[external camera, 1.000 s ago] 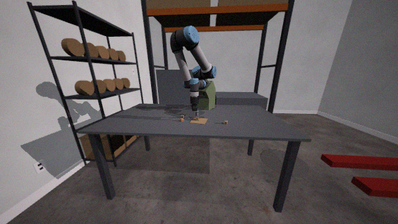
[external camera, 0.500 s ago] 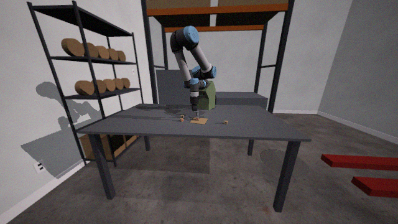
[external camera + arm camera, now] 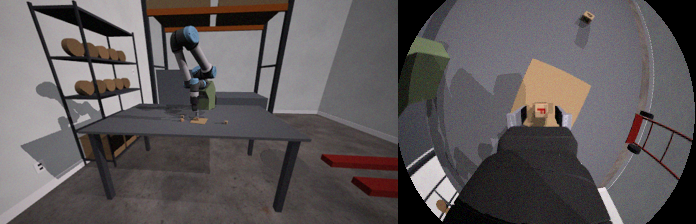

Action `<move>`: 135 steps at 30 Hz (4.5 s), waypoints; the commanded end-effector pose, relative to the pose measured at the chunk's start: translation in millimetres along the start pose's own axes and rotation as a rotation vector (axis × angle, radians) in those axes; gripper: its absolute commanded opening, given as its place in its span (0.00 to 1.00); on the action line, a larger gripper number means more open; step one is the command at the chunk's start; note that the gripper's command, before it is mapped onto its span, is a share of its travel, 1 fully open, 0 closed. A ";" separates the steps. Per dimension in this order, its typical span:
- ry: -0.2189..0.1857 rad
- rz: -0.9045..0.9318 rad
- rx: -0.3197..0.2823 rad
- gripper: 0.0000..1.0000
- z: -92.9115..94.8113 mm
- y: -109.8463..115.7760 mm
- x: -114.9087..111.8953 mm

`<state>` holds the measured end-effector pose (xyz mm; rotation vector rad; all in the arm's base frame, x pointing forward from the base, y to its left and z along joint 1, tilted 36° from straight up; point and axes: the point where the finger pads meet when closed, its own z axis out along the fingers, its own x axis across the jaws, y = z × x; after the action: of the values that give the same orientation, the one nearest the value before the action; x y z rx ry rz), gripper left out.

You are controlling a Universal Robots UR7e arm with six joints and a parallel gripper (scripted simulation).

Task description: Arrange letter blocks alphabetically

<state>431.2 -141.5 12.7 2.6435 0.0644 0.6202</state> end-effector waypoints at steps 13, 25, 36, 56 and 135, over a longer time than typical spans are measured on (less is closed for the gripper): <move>0.003 0.001 -0.003 1.00 0.1 2.8 1.8; 0.003 0.001 -0.002 1.00 0.0 2.5 1.6; 0.003 0.001 -0.002 1.00 0.0 2.5 1.6; 0.003 0.001 -0.002 1.00 0.1 2.5 1.6; 0.002 0.001 -0.002 0.79 32.5 2.1 1.2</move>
<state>445.9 -155.1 -12.9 2.6431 0.0640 0.6205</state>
